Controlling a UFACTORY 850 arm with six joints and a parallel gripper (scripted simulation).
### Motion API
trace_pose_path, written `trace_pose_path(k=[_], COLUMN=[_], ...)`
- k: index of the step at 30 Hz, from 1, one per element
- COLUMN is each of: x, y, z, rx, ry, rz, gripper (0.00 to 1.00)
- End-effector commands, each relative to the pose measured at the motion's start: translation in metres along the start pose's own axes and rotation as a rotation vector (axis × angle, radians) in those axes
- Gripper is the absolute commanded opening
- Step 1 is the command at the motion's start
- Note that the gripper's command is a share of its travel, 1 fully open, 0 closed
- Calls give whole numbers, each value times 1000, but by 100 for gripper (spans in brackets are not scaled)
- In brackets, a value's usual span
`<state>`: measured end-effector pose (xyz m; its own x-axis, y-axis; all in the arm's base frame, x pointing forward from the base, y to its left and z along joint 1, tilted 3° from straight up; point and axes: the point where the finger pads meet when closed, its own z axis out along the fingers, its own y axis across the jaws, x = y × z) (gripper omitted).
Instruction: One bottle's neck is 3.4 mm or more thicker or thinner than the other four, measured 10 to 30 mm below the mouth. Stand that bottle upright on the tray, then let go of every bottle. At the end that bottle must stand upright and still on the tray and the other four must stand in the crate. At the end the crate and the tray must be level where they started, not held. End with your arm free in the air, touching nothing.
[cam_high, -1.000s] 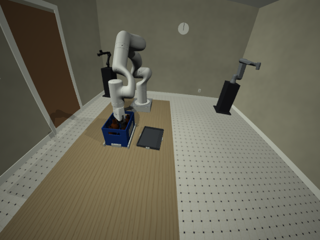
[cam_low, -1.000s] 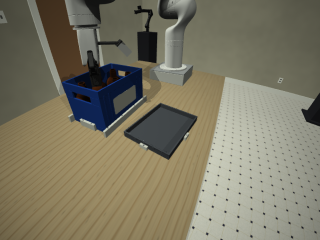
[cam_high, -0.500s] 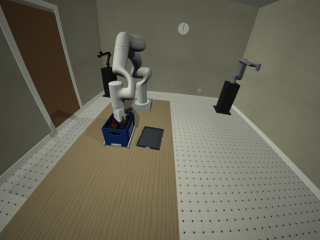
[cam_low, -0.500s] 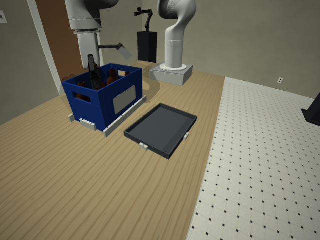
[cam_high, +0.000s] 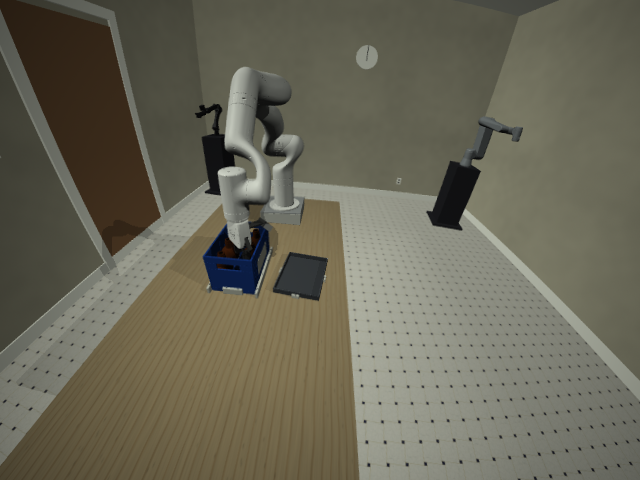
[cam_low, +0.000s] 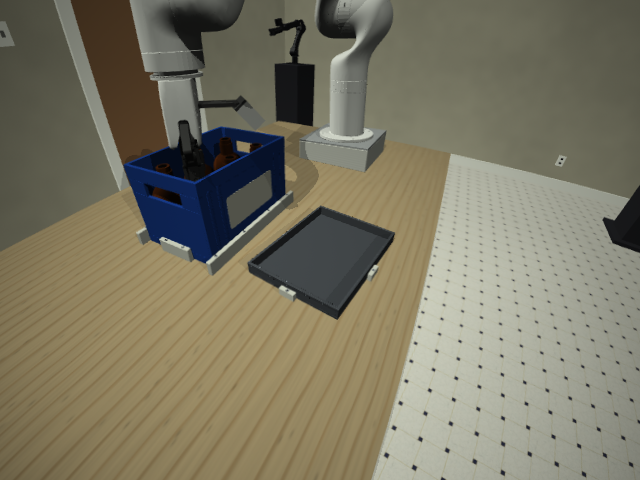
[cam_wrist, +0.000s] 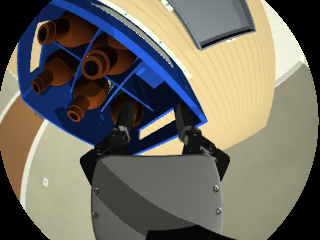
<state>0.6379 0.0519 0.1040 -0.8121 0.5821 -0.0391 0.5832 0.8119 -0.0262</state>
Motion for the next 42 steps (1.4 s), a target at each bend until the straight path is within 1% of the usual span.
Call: trace_pose_path(k=[1, 15, 33, 34, 42], x=[-1, -1, -1, -1, -1], y=[1, 1, 1, 1, 1], z=[4, 11, 12, 12, 12], rx=[-2, -2, -2, -2, -2], ry=[-2, -2, -2, -2, -2], rz=[0, 0, 0, 0, 0], gripper=[65, 65, 65, 0, 0])
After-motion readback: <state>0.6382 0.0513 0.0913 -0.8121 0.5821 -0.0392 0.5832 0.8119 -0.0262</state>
